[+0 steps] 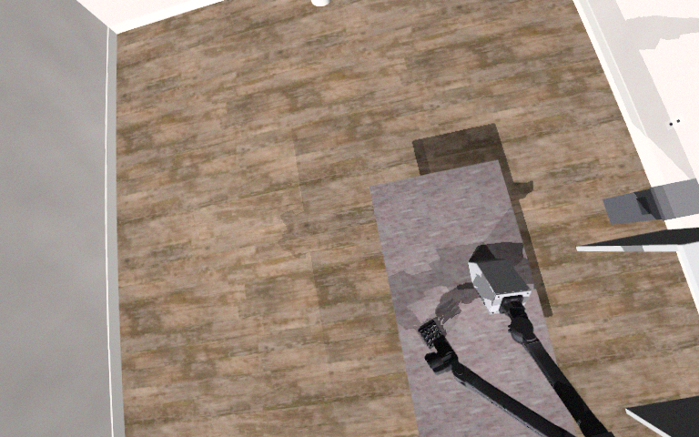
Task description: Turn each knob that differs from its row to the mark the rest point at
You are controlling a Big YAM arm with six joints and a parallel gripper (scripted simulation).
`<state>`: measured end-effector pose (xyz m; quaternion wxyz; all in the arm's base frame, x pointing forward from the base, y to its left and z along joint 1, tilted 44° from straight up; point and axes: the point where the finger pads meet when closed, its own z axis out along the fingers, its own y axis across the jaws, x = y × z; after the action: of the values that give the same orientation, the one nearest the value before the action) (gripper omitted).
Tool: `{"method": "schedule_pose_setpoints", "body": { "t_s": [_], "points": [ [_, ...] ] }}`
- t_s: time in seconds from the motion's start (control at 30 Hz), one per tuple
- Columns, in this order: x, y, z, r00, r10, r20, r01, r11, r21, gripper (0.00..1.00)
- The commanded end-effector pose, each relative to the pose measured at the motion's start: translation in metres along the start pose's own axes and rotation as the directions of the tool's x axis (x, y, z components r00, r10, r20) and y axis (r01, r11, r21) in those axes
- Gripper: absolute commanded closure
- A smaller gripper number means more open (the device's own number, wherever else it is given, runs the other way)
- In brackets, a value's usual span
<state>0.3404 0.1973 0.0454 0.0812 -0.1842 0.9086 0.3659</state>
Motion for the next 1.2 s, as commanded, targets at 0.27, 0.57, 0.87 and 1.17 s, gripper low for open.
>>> {"method": "schedule_pose_setpoints", "body": {
  "t_s": [0.27,0.57,0.87,1.17],
  "points": [
    [-0.001,0.002,0.015,1.000,0.002,-0.002,-0.002,1.000,0.000,0.81],
    [-0.002,0.002,0.024,1.000,0.001,0.000,-0.001,1.000,0.000,0.81],
    [-0.002,0.002,0.034,1.000,0.000,0.000,0.000,1.000,0.000,0.81],
    [-0.001,0.001,0.035,1.000,0.006,-0.002,-0.006,1.000,0.001,0.81]
  ]
}}
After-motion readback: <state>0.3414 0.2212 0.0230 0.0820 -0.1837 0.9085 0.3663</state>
